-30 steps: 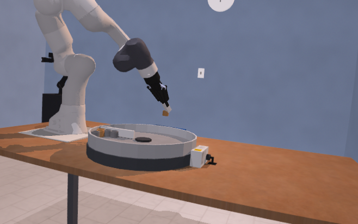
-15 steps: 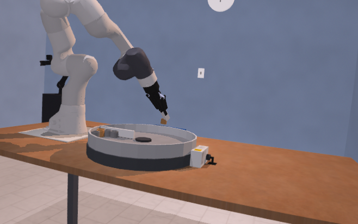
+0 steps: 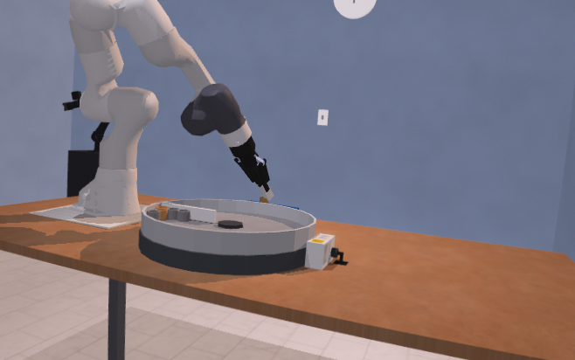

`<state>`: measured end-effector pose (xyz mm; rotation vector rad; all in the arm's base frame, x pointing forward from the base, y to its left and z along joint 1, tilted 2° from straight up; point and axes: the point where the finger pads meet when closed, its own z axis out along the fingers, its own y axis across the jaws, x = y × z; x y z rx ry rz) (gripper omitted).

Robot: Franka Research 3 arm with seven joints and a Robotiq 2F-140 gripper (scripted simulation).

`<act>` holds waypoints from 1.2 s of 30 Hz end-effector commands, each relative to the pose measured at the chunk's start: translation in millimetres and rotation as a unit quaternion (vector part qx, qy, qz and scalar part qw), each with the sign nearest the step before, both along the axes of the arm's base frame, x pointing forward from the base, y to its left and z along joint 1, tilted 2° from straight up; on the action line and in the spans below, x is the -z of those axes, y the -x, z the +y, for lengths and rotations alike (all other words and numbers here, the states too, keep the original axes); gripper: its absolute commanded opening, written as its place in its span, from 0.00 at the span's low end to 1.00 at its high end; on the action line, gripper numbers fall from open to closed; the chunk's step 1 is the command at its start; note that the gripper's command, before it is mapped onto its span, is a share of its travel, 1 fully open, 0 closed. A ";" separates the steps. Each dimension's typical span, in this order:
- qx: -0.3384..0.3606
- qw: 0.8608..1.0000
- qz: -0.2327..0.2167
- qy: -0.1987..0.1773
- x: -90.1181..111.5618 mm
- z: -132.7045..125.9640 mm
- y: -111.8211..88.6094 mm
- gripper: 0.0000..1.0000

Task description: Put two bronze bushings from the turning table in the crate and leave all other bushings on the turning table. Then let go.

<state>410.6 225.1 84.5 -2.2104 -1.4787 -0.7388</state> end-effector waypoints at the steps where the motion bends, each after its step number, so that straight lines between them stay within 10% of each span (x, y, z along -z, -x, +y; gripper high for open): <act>1: -0.004 1.000 -0.010 0.001 -1.9 0.4 -3.2 0.00; 36: -0.004 1.000 -0.010 0.001 1.2 0.4 -3.2 0.00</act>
